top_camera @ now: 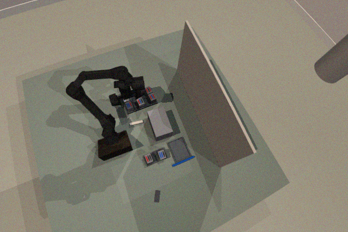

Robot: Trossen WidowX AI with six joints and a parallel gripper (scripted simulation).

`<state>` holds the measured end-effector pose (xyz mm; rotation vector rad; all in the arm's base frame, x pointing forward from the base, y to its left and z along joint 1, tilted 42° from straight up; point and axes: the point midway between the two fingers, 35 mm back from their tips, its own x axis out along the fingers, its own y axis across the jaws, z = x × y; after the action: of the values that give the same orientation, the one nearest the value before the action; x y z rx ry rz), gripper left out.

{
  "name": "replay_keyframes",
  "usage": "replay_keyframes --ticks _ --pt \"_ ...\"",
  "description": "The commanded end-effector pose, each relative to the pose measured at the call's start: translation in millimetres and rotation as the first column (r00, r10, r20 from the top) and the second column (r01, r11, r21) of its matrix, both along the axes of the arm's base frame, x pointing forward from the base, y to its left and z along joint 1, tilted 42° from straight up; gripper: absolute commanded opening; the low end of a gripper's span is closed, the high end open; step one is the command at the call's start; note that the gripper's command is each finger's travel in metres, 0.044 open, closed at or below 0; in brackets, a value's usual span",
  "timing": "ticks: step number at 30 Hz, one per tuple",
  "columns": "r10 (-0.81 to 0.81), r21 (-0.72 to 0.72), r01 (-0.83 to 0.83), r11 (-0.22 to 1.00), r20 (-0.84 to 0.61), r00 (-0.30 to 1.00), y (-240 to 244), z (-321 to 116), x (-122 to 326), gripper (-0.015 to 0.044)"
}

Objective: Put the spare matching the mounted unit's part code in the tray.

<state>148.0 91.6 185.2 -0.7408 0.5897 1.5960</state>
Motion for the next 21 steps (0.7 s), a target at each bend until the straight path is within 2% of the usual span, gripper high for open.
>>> replay_keyframes --ticks 1,3,8,9,21 --pt "0.042 0.011 -0.042 0.999 0.028 0.999 2.6 -3.4 -7.5 0.044" --pt "0.042 0.011 -0.042 0.999 0.028 0.999 2.6 -3.4 -7.5 0.044" --pt "0.042 0.011 -0.042 0.999 0.029 0.999 5.3 -1.1 -5.8 0.0309" --pt "0.042 0.011 -0.042 0.999 0.029 0.999 5.3 -1.1 -5.8 0.03" --pt "0.042 0.01 -0.042 0.999 0.029 0.999 6.3 -2.4 -5.7 0.03"
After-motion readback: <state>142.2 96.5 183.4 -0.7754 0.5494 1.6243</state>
